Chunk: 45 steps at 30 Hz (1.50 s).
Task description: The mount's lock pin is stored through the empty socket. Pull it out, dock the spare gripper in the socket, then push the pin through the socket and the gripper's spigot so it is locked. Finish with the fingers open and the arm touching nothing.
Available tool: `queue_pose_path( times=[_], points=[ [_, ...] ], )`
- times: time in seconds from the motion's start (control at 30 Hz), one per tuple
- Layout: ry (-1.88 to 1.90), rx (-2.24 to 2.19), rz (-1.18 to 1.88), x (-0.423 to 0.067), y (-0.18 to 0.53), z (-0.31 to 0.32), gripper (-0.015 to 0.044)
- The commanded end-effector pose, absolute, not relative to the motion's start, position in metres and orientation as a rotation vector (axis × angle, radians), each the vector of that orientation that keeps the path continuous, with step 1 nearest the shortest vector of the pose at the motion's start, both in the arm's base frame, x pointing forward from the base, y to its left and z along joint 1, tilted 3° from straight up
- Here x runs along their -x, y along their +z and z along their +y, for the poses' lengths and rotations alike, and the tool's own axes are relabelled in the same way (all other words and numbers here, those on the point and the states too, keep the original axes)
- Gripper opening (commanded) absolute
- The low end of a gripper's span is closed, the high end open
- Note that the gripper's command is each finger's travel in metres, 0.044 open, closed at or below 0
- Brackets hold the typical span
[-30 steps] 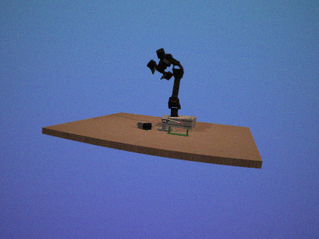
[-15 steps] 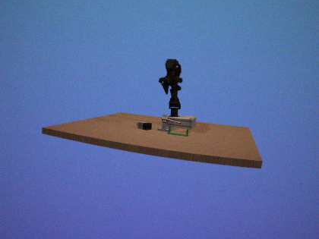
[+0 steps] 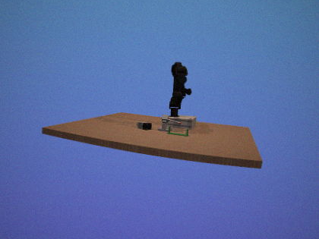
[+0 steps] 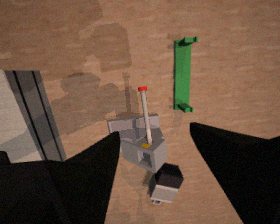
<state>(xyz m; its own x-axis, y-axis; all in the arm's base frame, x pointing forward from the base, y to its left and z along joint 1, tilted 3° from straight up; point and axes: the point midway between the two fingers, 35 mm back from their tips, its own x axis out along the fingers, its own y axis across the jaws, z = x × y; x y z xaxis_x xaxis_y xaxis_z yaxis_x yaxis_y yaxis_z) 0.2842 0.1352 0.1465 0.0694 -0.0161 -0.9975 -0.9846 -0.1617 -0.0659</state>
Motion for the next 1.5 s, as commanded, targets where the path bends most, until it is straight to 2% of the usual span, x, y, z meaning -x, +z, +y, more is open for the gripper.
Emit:
queue_pose_path(
  times=[0.0,0.3,1.47],
  points=[
    [1.285,1.393,1.11,-0.281,0.143,0.134,0.03],
    [1.286,1.386,1.112,-0.288,0.076,0.134,0.03],
    [1.286,1.386,1.112,-0.289,0.024,0.133,0.03]
  ],
)
